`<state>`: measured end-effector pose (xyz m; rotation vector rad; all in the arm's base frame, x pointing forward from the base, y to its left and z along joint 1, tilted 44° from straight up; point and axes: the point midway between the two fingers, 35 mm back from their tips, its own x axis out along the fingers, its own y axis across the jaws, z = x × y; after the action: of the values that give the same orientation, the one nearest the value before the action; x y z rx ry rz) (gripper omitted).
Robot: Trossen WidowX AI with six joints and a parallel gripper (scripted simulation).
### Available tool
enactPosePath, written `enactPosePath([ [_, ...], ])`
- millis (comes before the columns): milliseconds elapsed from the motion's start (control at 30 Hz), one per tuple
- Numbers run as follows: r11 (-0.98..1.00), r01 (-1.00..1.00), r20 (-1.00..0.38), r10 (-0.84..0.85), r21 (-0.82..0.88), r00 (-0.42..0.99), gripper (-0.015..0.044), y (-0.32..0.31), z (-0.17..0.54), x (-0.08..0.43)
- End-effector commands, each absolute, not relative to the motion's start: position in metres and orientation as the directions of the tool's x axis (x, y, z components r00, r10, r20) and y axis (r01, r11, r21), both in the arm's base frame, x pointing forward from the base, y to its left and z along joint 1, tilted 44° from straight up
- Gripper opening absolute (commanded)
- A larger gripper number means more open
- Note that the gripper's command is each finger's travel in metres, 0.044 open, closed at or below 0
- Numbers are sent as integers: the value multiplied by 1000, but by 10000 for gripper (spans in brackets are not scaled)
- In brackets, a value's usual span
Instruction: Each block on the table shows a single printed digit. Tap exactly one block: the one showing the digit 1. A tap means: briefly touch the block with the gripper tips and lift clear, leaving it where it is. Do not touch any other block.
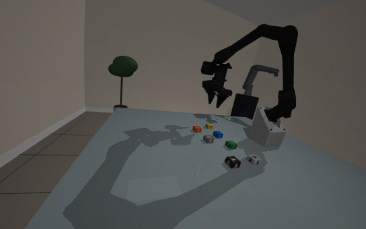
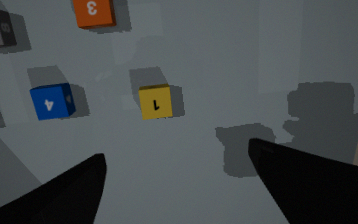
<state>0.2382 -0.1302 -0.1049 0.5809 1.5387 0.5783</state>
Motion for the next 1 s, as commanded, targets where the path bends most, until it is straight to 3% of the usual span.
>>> enactPosePath([
  [0,726,-16,-726,686,687,-41,400,-131,-102,239],
  [633,726,-16,-726,686,687,-41,400,-131,-102,239],
  [833,725,-16,-725,688,689,-40,242,-77,-159,236],
  [967,724,-16,-724,688,689,-40,138,-74,-161,236],
])
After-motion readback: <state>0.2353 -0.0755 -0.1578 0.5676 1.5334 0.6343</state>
